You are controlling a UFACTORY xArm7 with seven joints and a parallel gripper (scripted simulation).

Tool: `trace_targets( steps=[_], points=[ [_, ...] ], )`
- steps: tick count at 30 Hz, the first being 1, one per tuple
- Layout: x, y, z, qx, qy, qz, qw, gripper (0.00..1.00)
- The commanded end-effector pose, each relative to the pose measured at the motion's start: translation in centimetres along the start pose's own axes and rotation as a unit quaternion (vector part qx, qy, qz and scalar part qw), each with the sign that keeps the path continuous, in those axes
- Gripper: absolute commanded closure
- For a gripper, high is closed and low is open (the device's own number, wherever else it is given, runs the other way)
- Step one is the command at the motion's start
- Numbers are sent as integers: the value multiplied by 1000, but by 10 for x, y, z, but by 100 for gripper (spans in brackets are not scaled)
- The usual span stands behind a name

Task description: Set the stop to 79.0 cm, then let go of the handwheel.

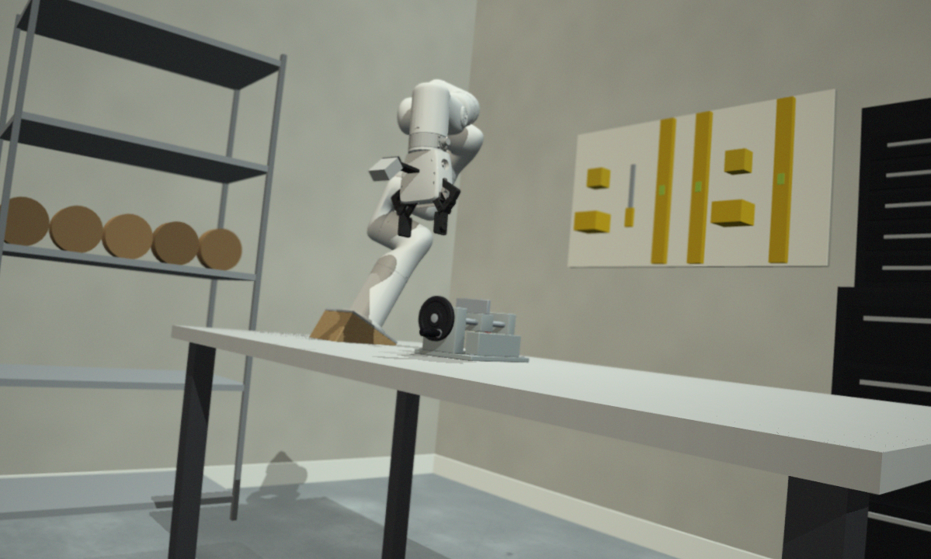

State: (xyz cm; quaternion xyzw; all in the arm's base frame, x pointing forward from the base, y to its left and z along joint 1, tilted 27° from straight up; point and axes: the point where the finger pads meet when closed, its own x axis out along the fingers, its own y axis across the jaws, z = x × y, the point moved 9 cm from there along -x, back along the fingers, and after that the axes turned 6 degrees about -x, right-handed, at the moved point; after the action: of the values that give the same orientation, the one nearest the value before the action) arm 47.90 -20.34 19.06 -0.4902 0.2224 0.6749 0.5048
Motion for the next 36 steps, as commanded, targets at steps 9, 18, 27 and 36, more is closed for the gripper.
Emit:
trace_targets(
  steps=[9,18,27,36],
  points=[
    [10,-9,12,1,-1,10,1000,0],
    [16,-14,20,1,-3,17,1000,0],
    [19,-16,23,1,-3,20,1000,0],
    [20,-17,24,1,-3,21,1000,0]
  ],
)
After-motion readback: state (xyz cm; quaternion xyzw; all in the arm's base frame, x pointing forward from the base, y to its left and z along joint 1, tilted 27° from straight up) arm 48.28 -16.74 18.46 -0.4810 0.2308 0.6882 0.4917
